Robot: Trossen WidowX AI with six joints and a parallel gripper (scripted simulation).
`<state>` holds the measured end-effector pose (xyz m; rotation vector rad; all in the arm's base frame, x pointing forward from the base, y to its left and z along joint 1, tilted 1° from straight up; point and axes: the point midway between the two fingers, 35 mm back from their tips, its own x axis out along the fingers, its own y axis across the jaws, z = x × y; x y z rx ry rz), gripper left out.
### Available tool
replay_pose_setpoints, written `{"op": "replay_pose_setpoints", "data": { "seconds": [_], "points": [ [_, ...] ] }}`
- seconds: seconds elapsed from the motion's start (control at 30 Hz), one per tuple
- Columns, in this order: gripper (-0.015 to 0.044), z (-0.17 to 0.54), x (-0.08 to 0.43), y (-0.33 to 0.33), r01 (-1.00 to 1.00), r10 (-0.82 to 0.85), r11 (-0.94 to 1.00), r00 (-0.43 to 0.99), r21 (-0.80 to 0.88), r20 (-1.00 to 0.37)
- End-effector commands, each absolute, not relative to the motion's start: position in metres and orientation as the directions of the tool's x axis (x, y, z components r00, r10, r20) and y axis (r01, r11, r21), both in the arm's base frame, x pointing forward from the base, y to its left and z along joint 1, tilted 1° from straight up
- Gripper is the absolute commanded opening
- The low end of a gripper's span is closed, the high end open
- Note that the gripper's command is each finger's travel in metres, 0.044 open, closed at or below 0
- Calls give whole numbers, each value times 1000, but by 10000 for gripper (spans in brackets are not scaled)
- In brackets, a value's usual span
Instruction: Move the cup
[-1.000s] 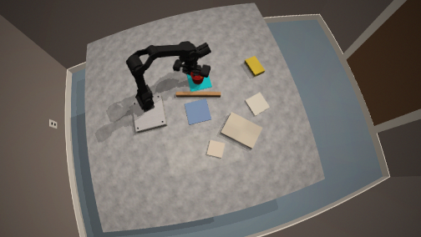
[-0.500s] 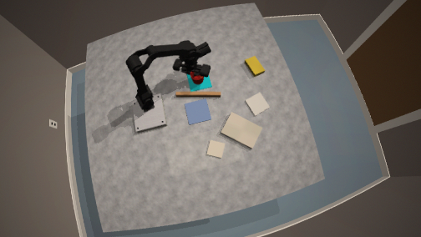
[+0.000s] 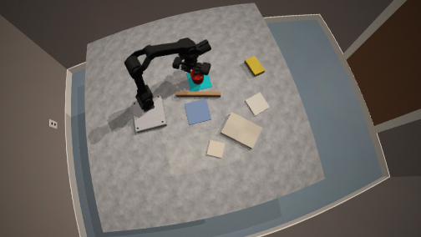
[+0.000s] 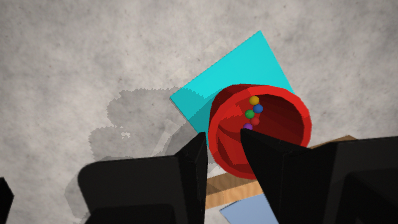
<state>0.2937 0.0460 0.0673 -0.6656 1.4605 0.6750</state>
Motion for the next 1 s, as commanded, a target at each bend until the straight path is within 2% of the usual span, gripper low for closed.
{"op": "replay_pose_setpoints", "data": {
  "seconds": [0.0,0.5,0.9,0.97],
  "points": [
    [128,74,294,46,-757,9,653,3,4,-1000],
    [128,93,294,45,-756,11,654,2,5,-1000],
    [440,94,295,45,-755,7,656,2,4,-1000],
    [440,99,295,45,-755,8,655,2,4,-1000]
  ]
}}
